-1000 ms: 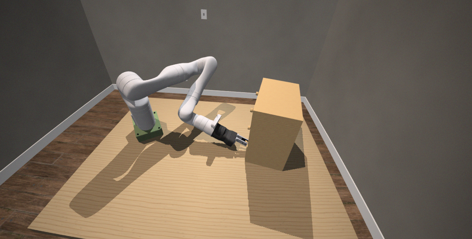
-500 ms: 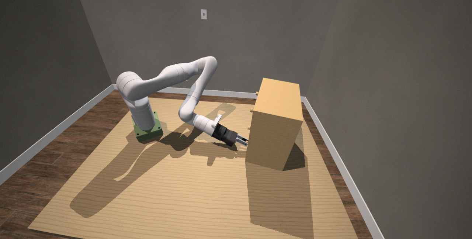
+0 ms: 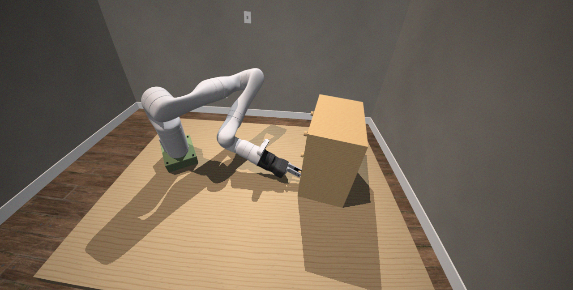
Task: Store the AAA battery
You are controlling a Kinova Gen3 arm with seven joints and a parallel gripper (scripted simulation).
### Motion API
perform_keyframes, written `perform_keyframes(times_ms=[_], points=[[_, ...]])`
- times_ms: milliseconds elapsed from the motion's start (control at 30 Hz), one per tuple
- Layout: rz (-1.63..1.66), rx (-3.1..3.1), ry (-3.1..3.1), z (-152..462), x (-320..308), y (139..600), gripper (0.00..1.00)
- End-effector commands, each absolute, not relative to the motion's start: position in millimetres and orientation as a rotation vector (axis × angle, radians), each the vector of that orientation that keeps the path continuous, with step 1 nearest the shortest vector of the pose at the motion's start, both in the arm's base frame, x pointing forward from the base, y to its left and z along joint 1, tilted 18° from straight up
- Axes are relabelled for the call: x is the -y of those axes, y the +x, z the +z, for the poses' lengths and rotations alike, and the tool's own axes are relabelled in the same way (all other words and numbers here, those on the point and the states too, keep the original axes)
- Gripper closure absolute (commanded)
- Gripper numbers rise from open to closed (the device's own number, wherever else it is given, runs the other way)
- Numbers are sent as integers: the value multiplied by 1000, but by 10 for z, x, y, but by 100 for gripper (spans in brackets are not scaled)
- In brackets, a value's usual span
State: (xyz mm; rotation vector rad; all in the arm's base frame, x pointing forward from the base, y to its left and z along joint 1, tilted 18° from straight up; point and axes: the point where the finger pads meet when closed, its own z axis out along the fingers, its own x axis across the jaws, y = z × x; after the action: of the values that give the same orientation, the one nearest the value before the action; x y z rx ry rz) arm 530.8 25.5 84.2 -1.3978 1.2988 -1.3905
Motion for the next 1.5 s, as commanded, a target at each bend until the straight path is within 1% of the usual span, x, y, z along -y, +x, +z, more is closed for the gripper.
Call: perform_keyframes(times_ms=[0, 600, 633, 767, 800, 867, 900, 967, 1000, 1067, 1100, 1467], points=[[-1391, -1298, -1396, 850, -257, 5310, 63], [-1391, -1298, -1396, 850, -257, 5310, 63], [-1391, -1298, -1396, 850, -257, 5310, 57], [-1391, -1298, -1396, 850, -257, 5310, 57], [-1391, -1298, -1396, 850, -257, 5310, 51], [-1391, -1298, -1396, 850, -257, 5310, 51], [-1391, -1298, -1396, 850, -257, 5310, 45], [-1391, -1298, -1396, 850, -257, 5310, 45], [-1391, -1298, -1396, 850, -257, 5310, 39], [-1391, -1298, -1396, 850, -257, 5310, 39], [-1391, -1298, -1396, 850, -257, 5310, 33], [-1391, -1298, -1396, 850, -257, 5310, 33]])
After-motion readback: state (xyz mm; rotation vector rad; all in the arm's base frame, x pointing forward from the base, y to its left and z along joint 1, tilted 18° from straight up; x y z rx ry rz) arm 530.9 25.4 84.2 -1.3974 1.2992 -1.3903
